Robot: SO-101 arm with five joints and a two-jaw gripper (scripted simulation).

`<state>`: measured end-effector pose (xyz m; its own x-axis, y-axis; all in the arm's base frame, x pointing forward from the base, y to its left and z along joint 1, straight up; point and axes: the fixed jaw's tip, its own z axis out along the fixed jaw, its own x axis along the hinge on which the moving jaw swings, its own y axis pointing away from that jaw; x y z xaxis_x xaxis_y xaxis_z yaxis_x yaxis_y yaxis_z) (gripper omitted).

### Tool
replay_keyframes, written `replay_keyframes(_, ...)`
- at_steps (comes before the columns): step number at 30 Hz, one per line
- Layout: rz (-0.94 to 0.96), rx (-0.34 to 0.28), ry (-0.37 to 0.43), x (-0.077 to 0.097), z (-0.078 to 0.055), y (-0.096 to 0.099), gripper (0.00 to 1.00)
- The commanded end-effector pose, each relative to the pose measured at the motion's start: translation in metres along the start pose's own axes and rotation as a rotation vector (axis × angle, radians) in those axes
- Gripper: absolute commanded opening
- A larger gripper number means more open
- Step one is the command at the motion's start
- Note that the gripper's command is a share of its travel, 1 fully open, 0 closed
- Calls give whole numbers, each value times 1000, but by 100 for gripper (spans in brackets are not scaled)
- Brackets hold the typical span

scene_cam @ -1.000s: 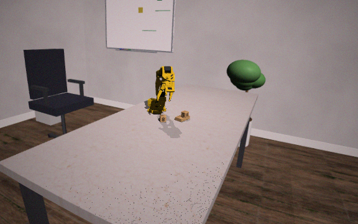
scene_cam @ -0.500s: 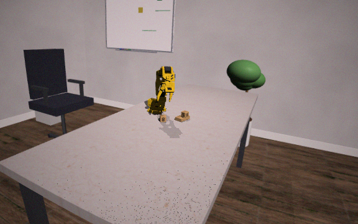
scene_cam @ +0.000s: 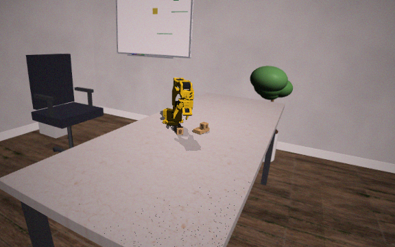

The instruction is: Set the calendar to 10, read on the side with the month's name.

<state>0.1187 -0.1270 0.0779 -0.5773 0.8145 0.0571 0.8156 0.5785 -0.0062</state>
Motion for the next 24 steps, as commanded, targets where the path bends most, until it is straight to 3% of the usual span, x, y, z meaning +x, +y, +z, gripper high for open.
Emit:
replay_keyframes(1, 5, 5, 55, -2, 8, 1, 35)
replay_keyframes(8, 4, 17, 176, 4, 25, 1, 35)
replay_keyframes(24, 14, 22, 183, 2, 26, 4, 35)
